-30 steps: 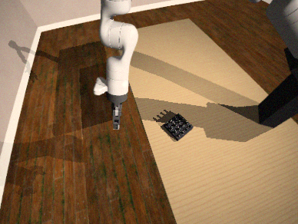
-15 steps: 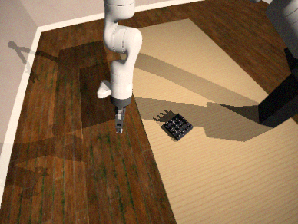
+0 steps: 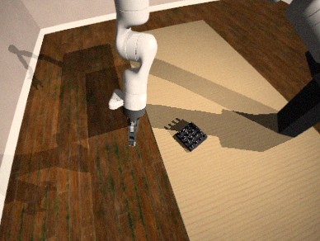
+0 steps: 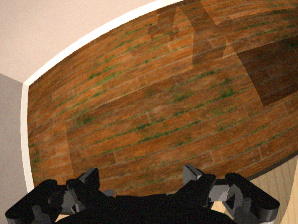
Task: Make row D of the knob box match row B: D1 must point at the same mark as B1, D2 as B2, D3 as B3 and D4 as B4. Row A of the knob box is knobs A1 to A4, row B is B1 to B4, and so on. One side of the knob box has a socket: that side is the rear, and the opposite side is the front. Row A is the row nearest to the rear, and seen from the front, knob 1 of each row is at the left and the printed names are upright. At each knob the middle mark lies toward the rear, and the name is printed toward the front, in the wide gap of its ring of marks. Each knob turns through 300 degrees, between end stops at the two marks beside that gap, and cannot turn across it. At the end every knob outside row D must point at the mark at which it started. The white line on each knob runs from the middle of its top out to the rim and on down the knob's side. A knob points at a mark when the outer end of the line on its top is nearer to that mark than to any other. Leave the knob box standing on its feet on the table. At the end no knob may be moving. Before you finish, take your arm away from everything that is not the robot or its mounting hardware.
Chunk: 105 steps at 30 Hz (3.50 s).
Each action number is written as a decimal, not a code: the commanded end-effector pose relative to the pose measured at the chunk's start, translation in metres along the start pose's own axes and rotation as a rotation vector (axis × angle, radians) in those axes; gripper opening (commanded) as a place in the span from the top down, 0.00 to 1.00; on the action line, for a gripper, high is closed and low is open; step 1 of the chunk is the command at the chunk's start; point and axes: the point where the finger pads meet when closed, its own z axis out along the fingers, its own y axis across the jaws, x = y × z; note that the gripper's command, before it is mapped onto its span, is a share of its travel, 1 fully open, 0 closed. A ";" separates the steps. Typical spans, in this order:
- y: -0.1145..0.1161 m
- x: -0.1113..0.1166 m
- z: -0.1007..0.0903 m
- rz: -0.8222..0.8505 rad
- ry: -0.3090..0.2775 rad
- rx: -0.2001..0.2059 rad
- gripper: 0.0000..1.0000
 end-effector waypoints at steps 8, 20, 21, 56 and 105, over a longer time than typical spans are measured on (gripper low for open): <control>-0.005 -0.011 0.004 0.037 -0.009 -0.005 0.00; -0.011 -0.026 0.008 0.091 -0.021 -0.013 0.00; -0.011 -0.026 0.008 0.091 -0.021 -0.013 0.00; -0.020 -0.065 0.018 0.224 -0.048 -0.043 0.00; -0.022 -0.124 0.026 0.420 -0.077 -0.112 0.00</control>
